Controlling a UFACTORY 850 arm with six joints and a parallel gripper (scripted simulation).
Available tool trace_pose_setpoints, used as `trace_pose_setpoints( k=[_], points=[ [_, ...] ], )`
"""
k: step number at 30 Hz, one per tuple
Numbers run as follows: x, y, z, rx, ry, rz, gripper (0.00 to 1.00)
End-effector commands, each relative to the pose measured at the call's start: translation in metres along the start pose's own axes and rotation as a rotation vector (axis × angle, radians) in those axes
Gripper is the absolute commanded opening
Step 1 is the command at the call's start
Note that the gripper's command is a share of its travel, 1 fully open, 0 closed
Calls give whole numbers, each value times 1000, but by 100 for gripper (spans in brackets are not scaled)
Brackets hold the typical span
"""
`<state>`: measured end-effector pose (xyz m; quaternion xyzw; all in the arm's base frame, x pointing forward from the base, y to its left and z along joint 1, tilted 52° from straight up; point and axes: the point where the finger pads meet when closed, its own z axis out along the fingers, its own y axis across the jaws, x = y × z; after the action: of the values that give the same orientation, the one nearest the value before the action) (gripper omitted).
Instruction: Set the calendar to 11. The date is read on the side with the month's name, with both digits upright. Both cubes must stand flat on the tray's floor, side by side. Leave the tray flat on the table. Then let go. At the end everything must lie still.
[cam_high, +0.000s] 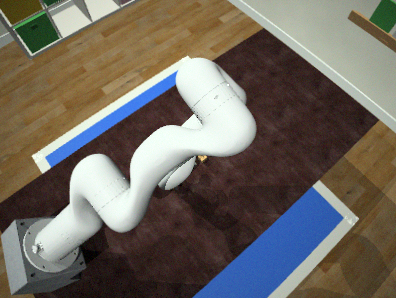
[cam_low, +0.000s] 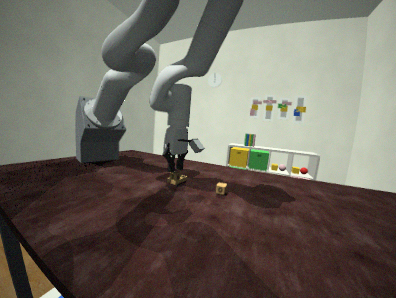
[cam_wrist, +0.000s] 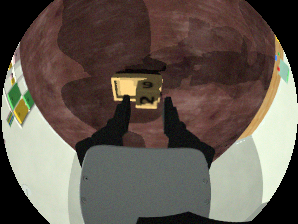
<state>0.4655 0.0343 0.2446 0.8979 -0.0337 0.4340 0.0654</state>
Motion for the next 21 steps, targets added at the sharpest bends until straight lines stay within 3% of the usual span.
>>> trace_pose_setpoints(
  k=[1, 21],
  points=[
    [0, 0, 0, 0, 0, 0, 49],
    [0, 0, 4, 0, 0, 0, 49]
  ],
)
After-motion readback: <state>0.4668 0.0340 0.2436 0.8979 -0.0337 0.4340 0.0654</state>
